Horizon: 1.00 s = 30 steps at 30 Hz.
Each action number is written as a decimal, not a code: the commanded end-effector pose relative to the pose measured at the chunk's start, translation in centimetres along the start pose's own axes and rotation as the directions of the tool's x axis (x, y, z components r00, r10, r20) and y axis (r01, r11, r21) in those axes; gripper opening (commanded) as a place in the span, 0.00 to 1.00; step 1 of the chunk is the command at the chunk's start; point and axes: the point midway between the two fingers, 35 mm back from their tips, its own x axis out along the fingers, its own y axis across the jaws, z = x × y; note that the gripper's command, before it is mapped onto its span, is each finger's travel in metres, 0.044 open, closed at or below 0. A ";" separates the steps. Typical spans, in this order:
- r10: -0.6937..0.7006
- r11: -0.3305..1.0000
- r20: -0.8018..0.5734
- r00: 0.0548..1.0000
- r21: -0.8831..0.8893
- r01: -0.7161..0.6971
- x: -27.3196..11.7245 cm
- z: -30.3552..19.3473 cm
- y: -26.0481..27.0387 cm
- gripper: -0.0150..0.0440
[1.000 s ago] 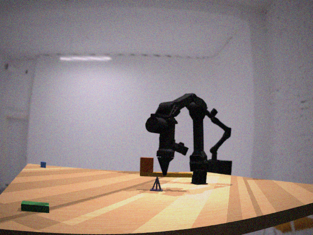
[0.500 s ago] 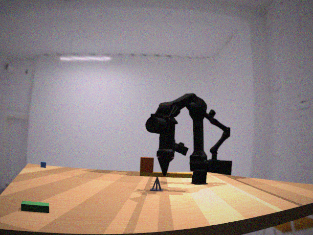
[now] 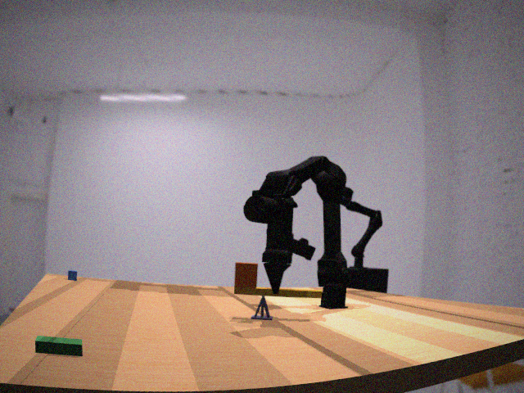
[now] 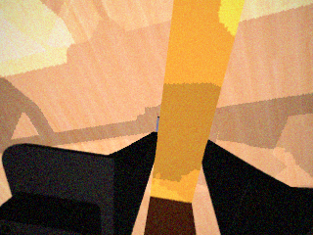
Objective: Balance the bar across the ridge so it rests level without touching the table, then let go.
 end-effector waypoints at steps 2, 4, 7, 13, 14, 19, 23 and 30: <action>0.000 1.000 0.000 1.000 0.000 0.000 0.0 0.0 0.0 0.25; 0.000 1.000 0.000 1.000 0.000 0.000 0.0 0.0 0.0 0.25; 0.000 1.000 0.000 1.000 0.000 0.000 0.0 0.0 0.0 0.25; 0.000 1.000 0.000 1.000 0.000 0.000 0.0 0.0 0.0 0.25; 0.000 1.000 0.000 1.000 0.000 0.000 0.0 0.0 0.0 0.25; 0.000 1.000 0.000 1.000 0.000 0.000 0.0 0.0 0.0 0.25; 0.000 1.000 0.000 1.000 0.000 0.000 0.0 0.0 0.0 0.30; 0.000 1.000 0.000 1.000 0.000 0.000 0.0 0.0 0.0 0.54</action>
